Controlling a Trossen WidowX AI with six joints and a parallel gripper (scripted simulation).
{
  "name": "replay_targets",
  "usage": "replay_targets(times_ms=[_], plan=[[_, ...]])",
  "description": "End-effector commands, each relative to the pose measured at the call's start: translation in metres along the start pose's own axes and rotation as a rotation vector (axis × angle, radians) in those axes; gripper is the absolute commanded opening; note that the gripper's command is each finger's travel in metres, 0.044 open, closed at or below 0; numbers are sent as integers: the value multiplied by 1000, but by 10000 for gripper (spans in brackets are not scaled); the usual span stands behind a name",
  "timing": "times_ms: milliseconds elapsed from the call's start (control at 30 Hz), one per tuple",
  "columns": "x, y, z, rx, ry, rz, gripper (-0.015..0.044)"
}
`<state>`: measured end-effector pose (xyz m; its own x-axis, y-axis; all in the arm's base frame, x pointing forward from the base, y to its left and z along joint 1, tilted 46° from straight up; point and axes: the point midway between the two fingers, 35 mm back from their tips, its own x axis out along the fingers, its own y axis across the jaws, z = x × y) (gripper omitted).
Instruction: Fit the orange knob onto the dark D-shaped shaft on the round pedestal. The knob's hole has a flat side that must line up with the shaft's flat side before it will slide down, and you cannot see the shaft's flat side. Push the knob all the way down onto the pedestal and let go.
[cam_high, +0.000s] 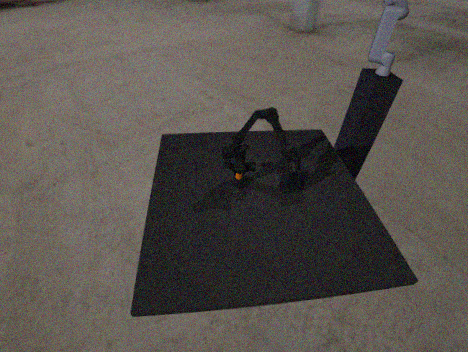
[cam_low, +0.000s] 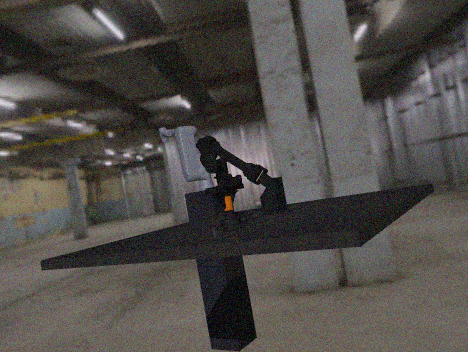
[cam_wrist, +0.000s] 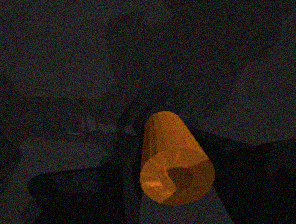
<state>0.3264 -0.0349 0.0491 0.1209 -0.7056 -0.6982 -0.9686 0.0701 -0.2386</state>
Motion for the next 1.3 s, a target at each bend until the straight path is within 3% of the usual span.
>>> replay_targets(times_ms=[0,300,533,1267], plan=[[0,0,0,-5,2,-3,0],[-5,0,0,-14,2,-3,0],[-4,-1,1,-214,2,-3,0],[1,-1,-1,-214,2,-3,0]])
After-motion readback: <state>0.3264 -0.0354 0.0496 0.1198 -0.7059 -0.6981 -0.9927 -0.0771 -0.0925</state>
